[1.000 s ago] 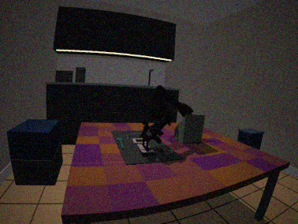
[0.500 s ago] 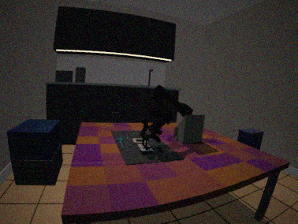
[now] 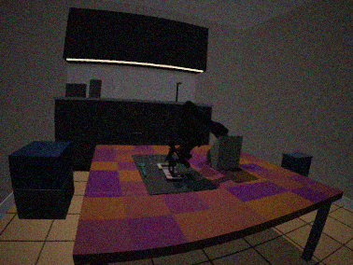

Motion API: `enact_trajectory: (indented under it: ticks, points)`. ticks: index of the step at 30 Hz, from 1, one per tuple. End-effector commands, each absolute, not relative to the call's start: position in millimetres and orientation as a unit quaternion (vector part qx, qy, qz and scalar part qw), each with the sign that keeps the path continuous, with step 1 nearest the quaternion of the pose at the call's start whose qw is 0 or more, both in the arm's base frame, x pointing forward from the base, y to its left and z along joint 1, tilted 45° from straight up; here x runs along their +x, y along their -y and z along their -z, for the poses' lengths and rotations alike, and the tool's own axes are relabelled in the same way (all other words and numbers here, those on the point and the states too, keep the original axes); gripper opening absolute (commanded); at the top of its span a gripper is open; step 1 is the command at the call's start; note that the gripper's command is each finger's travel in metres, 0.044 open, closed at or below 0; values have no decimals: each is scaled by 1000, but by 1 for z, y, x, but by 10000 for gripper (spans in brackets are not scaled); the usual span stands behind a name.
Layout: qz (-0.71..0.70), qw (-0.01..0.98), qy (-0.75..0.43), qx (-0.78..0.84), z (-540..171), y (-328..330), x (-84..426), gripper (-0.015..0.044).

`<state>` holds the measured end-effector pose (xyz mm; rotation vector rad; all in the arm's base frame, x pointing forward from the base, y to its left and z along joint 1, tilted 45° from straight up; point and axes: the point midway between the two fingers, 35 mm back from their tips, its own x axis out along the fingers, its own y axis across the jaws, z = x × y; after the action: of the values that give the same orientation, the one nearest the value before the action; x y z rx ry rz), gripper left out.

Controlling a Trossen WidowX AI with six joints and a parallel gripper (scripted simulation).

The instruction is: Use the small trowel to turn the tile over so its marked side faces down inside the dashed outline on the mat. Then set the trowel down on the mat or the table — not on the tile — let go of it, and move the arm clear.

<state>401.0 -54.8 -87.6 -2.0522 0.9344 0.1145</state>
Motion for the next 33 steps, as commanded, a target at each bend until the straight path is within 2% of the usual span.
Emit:
enact_trajectory:
  ticks: [1, 33]
  points:
    - [-35, 409, -376, -831, 83, 49, 405, 0]
    - [-31, 393, -381, -837, 21, 42, 398, 0]
